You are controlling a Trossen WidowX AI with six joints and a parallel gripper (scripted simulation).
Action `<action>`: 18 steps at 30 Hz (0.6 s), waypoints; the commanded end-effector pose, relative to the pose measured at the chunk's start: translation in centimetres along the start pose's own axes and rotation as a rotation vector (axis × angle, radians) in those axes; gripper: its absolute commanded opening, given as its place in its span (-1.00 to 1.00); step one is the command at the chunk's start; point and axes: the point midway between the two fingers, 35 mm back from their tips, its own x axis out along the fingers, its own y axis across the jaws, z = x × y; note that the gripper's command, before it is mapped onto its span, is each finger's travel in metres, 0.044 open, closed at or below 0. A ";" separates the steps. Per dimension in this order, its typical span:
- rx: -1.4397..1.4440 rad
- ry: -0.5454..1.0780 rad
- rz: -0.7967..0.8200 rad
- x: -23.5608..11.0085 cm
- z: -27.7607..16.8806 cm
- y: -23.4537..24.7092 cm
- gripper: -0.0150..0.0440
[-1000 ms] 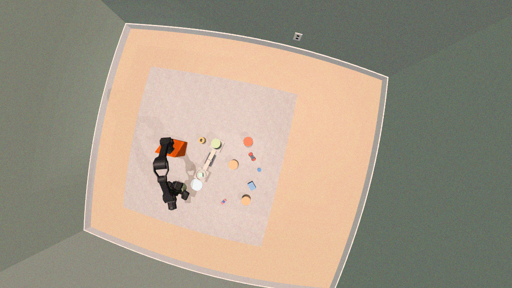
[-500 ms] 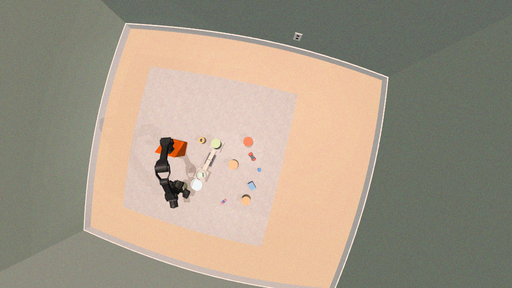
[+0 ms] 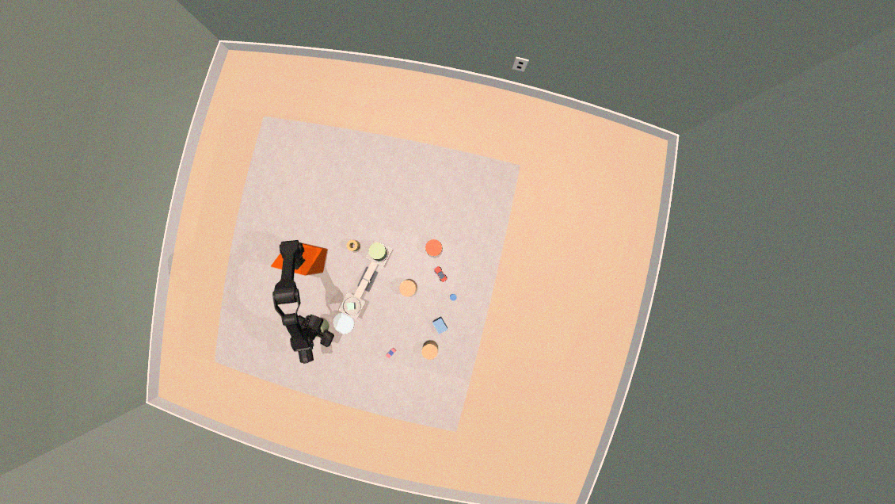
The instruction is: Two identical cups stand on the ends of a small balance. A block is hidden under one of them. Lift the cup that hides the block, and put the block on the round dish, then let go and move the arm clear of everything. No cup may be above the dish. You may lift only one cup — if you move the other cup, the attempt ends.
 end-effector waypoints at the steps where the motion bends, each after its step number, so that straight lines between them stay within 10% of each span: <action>1: 0.000 0.000 0.000 0.0 0.0 0.0 -0.40; 18: 0.003 0.000 -0.002 -2.6 -0.1 -0.1 1.00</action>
